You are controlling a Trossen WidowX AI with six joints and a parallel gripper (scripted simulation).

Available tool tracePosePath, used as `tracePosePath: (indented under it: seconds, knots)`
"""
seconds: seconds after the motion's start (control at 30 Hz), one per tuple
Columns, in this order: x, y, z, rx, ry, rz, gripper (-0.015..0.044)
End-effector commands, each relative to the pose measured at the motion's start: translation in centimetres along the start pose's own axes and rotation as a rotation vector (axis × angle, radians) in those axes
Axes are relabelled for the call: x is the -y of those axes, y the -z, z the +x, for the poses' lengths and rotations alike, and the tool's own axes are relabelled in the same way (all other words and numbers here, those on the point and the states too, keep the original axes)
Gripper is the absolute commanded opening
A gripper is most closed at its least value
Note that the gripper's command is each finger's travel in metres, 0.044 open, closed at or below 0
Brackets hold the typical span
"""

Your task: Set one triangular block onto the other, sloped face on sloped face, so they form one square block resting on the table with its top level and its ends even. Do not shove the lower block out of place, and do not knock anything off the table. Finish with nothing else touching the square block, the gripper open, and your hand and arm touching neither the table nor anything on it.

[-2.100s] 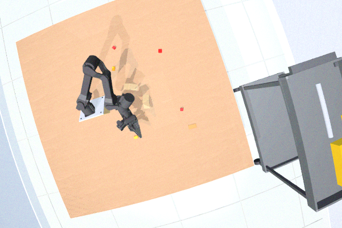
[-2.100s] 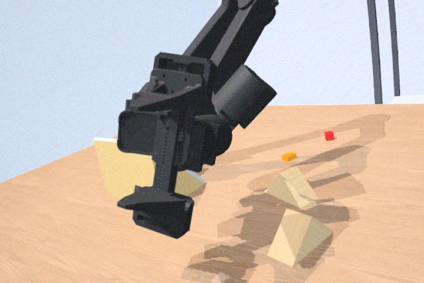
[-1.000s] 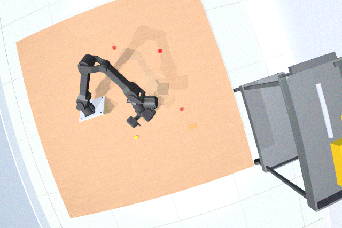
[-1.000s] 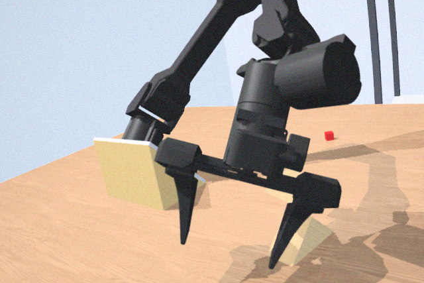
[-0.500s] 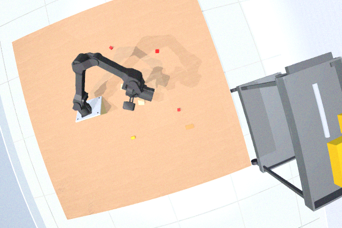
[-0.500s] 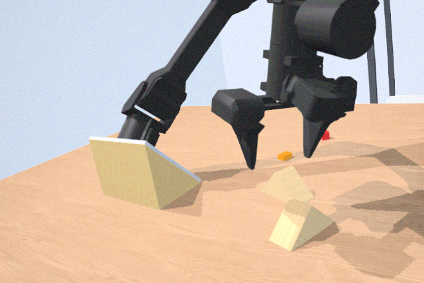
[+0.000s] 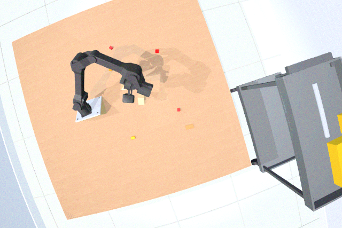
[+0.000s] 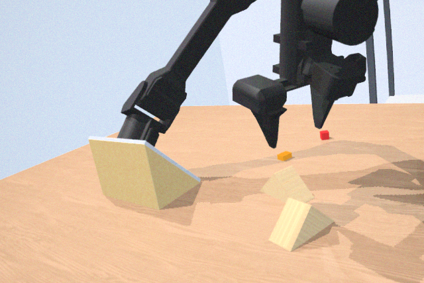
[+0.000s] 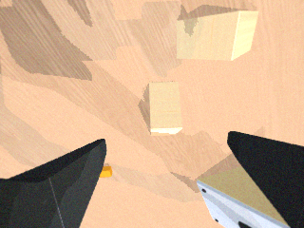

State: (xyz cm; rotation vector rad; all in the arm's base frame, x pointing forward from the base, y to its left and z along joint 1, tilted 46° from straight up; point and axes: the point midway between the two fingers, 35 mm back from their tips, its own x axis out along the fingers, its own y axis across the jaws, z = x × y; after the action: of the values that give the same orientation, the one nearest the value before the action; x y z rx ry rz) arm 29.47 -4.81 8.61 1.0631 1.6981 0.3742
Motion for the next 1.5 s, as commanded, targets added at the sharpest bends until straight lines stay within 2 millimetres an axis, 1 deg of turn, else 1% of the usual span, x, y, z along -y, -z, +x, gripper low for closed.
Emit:
tracePosePath:
  seconds: [0.0,0.73,1.47]
  knots:
    - [-0.1,0.0,0.7,-0.009,-0.005,0.001,0.0440]
    - [0.1,0.0,4.3,-0.049,0.001,0.006,0.0440]
    - [0.4,0.4,7.9,-0.091,0.008,0.012,0.0440]
